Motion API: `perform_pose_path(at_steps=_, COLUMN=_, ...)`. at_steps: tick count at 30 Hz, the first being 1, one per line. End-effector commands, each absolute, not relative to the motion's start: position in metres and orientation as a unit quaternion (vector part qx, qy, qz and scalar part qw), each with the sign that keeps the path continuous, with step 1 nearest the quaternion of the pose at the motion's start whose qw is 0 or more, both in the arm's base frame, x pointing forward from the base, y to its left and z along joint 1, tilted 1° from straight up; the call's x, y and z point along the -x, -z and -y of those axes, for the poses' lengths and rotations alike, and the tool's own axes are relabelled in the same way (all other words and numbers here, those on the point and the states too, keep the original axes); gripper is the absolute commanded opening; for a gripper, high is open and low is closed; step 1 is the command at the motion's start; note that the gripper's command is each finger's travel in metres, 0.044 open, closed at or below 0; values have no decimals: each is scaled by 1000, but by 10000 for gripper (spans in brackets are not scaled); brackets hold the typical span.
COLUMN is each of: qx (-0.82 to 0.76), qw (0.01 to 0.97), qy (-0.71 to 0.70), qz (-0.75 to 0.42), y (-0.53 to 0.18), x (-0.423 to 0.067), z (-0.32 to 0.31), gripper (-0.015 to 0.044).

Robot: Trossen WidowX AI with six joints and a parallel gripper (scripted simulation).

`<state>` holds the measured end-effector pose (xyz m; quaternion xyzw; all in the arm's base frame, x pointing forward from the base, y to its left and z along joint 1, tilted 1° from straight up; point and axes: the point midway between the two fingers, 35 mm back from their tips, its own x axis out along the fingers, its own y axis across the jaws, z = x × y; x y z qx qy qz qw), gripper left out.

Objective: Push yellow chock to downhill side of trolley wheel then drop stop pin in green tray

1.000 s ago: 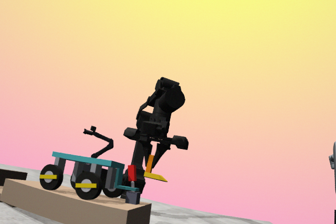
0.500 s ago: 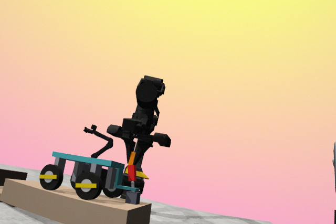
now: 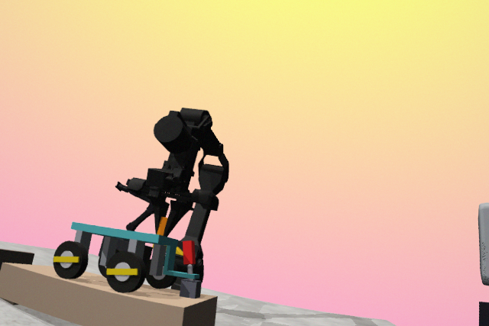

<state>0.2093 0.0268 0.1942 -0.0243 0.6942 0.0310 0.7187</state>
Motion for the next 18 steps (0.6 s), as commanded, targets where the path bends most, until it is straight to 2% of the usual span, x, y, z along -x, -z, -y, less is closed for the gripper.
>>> perform_pose_path(at_steps=1, qx=24, qw=719, qy=-34, qz=-693, y=-193, x=-214, z=-14, gripper=0)
perform_pose_path(at_steps=18, qx=26, qw=720, qy=-32, qz=-693, y=-188, x=-231, z=46, gripper=0)
